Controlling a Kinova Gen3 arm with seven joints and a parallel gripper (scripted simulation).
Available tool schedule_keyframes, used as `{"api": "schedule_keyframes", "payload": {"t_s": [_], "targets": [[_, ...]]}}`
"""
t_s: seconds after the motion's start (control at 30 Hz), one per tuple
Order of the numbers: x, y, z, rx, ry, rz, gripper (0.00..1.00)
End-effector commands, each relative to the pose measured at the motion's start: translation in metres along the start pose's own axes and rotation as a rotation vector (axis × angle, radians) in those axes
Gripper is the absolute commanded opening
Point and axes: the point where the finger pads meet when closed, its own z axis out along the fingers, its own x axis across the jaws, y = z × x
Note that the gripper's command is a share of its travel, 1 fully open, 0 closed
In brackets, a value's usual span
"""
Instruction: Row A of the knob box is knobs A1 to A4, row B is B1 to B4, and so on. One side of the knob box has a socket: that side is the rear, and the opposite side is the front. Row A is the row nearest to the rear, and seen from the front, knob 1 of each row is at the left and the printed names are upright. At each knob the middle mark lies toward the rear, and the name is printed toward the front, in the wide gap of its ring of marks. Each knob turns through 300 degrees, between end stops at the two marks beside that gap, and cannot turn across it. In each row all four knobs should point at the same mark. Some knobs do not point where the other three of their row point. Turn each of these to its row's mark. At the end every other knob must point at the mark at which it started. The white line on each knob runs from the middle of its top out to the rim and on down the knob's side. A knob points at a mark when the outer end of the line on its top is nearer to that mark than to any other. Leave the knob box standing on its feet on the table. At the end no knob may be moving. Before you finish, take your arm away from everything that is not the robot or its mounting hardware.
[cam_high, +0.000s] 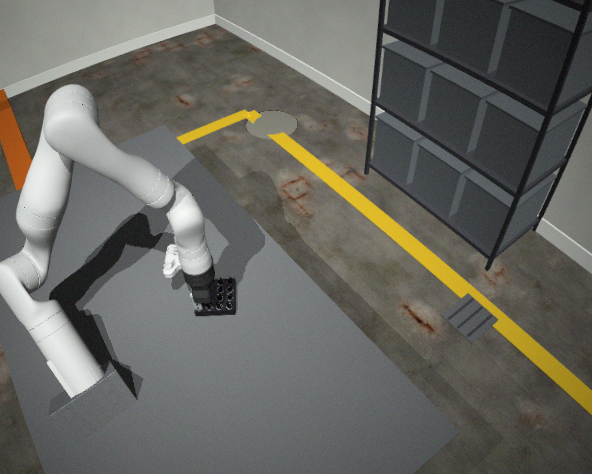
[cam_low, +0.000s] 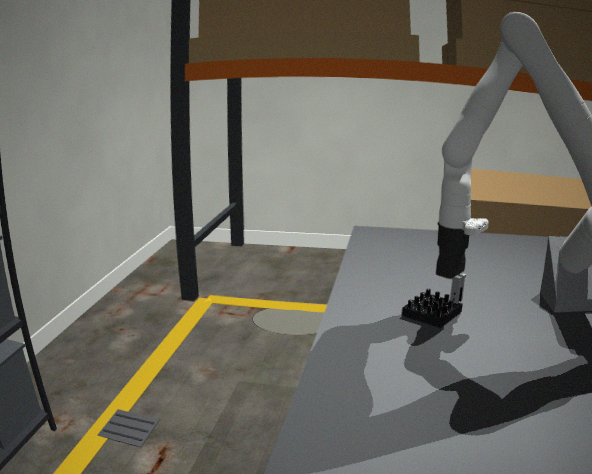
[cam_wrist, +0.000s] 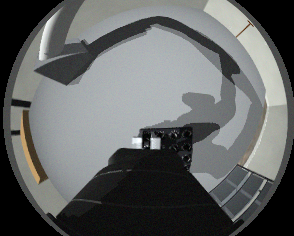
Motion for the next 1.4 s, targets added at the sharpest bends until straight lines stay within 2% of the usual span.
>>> {"api": "schedule_keyframes", "payload": {"t_s": [0.0,0.6,1.37], "targets": [[0.0,0.0005,-0.0005,-0.002,0.0,0.002,0.3],[0.0,0.0005,-0.0005,-0.002,0.0,0.106,0.3],[0.0,0.0005,-0.0005,-0.002,0.0,0.467,0.3]]}}
